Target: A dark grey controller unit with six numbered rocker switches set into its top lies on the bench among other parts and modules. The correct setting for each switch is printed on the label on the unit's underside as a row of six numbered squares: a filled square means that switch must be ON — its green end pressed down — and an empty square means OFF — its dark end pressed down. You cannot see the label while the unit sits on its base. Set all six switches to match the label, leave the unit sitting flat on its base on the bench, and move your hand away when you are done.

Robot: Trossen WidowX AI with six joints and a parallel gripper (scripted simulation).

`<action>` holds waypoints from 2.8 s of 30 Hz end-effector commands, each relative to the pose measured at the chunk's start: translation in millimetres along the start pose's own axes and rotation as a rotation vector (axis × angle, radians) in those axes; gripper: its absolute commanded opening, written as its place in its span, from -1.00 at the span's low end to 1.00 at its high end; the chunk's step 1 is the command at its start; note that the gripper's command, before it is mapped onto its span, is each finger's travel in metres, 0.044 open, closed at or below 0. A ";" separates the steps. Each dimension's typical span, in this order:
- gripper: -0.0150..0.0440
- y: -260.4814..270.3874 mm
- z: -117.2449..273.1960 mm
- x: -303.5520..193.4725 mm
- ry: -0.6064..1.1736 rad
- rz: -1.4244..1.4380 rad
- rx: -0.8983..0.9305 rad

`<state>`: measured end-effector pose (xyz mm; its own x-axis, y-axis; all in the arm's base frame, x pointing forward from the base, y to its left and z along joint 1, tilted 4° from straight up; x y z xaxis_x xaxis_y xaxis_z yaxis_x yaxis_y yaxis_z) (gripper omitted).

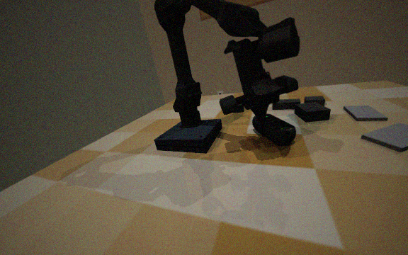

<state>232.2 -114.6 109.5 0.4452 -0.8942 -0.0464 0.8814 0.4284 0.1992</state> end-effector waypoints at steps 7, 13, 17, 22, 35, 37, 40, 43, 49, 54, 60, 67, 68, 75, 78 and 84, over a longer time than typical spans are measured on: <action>-0.49 70.7 -15.4 -23.0 0.087 0.056 -0.180; -0.49 104.1 -22.4 -41.5 0.092 0.090 -0.304; -0.49 128.9 -28.2 -60.1 0.076 0.122 -0.407; -0.49 142.8 -32.0 -73.0 0.058 0.144 -0.466; -0.49 144.0 -29.6 -72.4 0.060 0.148 -0.458; -0.49 141.4 -26.9 -72.3 0.059 0.148 -0.446; -0.49 129.4 -16.2 -72.4 0.051 0.149 -0.394; -0.49 116.0 -6.2 -73.3 0.042 0.151 -0.340; -0.49 91.0 7.5 -76.8 0.018 0.156 -0.245; -0.49 89.6 5.5 -76.8 0.017 0.156 -0.238; -0.49 86.7 -4.0 -76.4 0.018 0.154 -0.223; -0.49 82.9 -14.7 -76.2 0.019 0.151 -0.206; -0.49 82.3 -16.2 -76.2 0.019 0.151 -0.203; -0.49 78.1 -26.7 -76.3 0.020 0.148 -0.186; -0.49 77.2 -28.8 -76.3 0.020 0.148 -0.182; -0.49 75.8 -35.4 -76.4 0.020 0.148 -0.182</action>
<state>273.3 -9.8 99.6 0.5702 -0.8206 -0.0384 0.8215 0.5693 0.0321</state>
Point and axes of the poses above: the point midway between the two fingers, 35 mm back from their tips, its own z axis back along the fingers, its own y axis across the jaws, x = y × z, the point moved 6 cm from there along z, back along the fingers, and after that the axes turned 13 degrees about z, right-handed, at the moved point
